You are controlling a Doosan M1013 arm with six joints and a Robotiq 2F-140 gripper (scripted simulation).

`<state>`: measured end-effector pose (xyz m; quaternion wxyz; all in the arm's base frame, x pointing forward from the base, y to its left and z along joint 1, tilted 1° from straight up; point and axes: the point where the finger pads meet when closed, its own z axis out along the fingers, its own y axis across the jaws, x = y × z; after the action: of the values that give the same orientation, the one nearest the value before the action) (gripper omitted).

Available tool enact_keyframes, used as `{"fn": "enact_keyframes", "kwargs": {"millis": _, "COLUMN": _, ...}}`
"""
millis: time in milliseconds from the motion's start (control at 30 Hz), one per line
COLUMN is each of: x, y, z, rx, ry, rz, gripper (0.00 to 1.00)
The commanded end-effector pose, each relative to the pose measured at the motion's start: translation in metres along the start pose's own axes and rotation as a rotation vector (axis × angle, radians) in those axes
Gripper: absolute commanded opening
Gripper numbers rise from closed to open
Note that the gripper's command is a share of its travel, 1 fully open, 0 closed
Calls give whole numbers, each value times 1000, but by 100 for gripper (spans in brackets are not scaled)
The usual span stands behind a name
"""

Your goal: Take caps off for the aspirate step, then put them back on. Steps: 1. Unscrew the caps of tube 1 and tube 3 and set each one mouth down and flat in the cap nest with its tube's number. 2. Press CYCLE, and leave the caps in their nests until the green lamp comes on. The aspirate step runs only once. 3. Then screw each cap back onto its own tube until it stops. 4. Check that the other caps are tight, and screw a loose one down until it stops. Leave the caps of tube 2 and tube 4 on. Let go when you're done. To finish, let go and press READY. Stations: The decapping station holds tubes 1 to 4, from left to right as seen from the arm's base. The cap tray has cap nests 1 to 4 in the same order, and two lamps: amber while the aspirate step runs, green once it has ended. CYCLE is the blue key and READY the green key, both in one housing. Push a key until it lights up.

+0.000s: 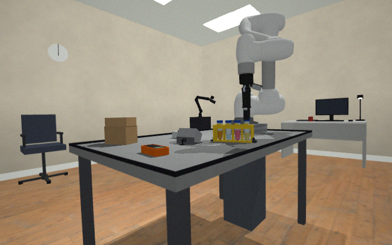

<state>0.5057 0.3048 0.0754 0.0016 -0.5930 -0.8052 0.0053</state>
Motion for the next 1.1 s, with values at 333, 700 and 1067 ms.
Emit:
{"fn": "enact_keyframes", "kwargs": {"millis": 333, "x": 0, "y": 0, "z": -32, "rx": -1, "ry": 1, "rz": 0, "gripper": 30}}
{"fn": "enact_keyframes", "kwargs": {"millis": 700, "x": -58, "y": -6, "z": -32, "rx": -1, "ry": -1, "rz": -561, "gripper": 30}}
{"fn": "enact_keyframes", "kwargs": {"millis": 1067, "x": -106, "y": -12, "z": -32, "rx": 0, "ry": -3, "rz": -1037, "gripper": 30}}
